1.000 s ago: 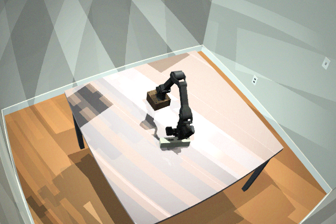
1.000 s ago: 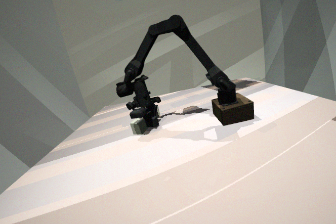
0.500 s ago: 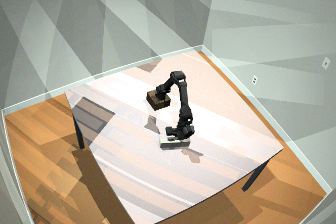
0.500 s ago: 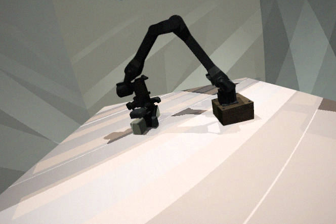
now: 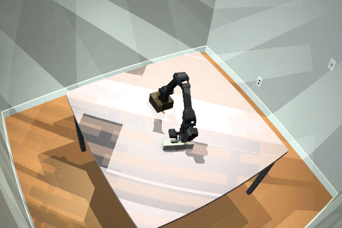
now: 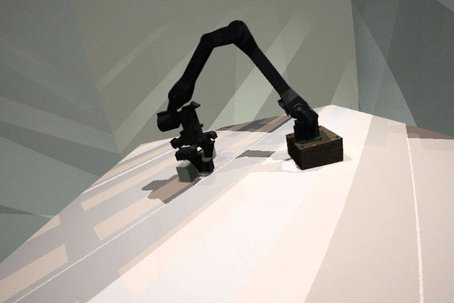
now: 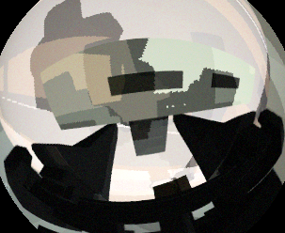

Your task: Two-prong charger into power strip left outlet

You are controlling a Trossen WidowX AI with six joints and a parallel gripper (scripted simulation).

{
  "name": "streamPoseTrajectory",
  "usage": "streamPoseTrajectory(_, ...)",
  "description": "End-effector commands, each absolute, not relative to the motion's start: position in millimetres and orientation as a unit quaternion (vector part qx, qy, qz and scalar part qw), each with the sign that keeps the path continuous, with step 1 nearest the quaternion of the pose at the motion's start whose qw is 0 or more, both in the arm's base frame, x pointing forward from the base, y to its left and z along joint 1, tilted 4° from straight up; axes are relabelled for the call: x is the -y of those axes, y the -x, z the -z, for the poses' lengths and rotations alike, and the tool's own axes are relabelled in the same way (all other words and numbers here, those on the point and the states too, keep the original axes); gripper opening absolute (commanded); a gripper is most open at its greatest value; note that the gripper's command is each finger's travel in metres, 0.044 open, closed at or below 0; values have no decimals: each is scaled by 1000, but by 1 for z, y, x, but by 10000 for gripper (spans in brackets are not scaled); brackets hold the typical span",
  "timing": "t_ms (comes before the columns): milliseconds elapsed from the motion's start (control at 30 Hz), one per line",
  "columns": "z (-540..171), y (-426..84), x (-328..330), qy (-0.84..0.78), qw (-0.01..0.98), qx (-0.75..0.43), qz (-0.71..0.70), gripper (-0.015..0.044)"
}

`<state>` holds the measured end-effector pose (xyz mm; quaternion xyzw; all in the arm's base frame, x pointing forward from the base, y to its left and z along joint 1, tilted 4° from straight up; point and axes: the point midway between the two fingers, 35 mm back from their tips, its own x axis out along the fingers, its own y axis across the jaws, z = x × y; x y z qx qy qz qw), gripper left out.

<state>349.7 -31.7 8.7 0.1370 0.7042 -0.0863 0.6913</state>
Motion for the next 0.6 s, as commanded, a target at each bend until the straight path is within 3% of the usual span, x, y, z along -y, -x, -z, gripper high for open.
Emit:
streamPoseTrajectory(0,-9,-350,32,-137,692,-704,86,420)
streamPoseTrajectory(33,-9,-350,32,-137,692,-703,86,440)
streamPoseTrajectory(567,-8,-346,30,-137,695,-700,86,440)
